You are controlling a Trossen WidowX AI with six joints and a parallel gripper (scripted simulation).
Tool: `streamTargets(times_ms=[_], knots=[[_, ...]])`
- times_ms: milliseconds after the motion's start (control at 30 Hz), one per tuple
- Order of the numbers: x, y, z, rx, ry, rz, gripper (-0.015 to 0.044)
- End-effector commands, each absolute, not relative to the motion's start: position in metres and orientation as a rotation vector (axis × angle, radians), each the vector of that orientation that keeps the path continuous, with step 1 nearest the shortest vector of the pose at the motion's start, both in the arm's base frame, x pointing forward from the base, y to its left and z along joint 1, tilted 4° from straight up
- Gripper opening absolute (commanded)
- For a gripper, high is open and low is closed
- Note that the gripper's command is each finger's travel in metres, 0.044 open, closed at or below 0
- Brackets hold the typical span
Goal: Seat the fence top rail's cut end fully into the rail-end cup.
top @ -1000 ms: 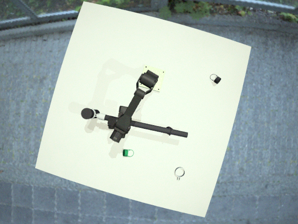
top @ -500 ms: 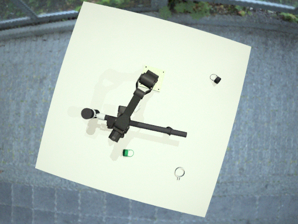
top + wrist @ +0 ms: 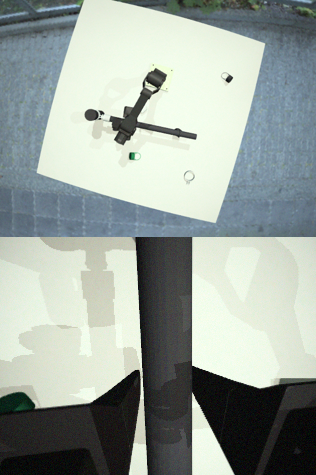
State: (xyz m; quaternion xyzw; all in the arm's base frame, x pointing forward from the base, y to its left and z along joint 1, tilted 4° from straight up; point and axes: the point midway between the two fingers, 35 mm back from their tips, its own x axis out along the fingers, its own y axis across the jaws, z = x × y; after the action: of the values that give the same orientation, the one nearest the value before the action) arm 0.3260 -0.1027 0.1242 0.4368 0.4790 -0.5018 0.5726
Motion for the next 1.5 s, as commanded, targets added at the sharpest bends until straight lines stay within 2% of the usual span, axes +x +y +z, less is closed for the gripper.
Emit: streamTargets(times_ms=[0,167,500,733,1467], knots=[[0.326,-0.099,0.128,1.025,1.124,-1.179,0.0315],[0.324,-0.081,0.148,1.026,1.125,-1.178,0.0440],[0.322,-0.068,0.168,1.026,1.127,-1.167,0.0440],[0.315,-0.061,0.210,1.026,1.128,-1.167,0.0440],[0.315,-0.061,0.210,1.026,1.128,-1.167,0.0440]])
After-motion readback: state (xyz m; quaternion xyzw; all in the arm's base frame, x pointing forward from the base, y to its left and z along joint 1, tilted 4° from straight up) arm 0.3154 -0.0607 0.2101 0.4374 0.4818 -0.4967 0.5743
